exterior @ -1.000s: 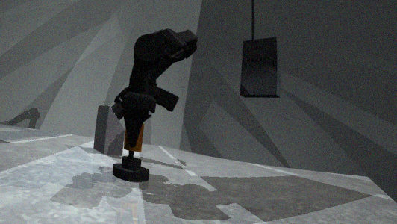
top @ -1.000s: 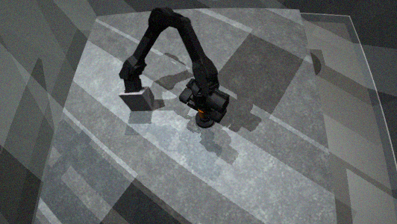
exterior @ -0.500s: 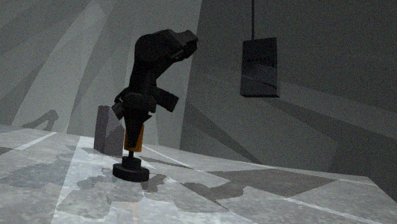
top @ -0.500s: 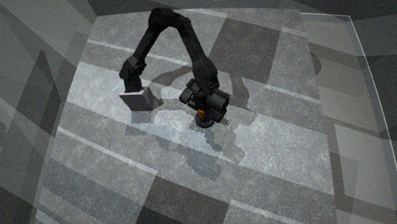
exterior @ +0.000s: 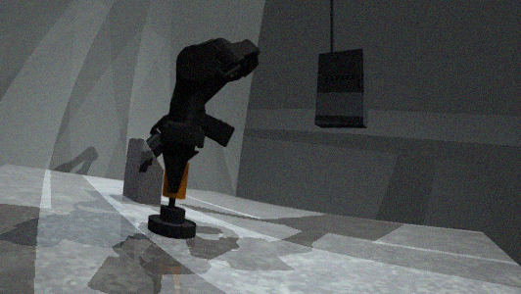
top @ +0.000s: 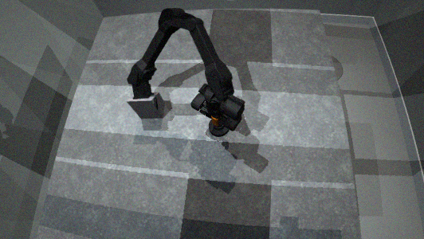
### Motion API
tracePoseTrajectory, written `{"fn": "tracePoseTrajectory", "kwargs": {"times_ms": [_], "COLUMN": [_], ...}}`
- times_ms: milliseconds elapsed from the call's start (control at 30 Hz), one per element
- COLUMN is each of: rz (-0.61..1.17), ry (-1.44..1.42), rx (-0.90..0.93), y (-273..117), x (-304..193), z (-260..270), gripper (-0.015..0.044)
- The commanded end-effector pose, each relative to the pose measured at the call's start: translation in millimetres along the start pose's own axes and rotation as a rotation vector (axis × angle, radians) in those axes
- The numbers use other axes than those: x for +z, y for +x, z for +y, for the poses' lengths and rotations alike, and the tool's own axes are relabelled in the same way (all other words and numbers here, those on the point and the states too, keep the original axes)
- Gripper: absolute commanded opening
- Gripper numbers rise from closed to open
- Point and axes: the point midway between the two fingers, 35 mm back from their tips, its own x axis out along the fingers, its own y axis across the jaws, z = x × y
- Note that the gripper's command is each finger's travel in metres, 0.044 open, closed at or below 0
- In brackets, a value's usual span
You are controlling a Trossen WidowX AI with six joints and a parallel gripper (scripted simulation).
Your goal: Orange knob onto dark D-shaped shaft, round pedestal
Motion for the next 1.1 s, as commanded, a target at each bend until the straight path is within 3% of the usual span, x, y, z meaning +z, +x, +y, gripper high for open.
{"fn": "tracePoseTrajectory", "kwargs": {"times_ms": [0, 233, 1067], "rz": [0.0, 0.0, 0.0], "ry": [-0.016, -0.216, -0.216], "rx": [-0.006, -0.006, -0.006], "y": [-3.6, -2.9, -2.9], "x": [0.9, 1.2, 1.2], "z": [-1.4, -4.5, -3.2], "gripper": [0.0, 0.0, 0.0]}}
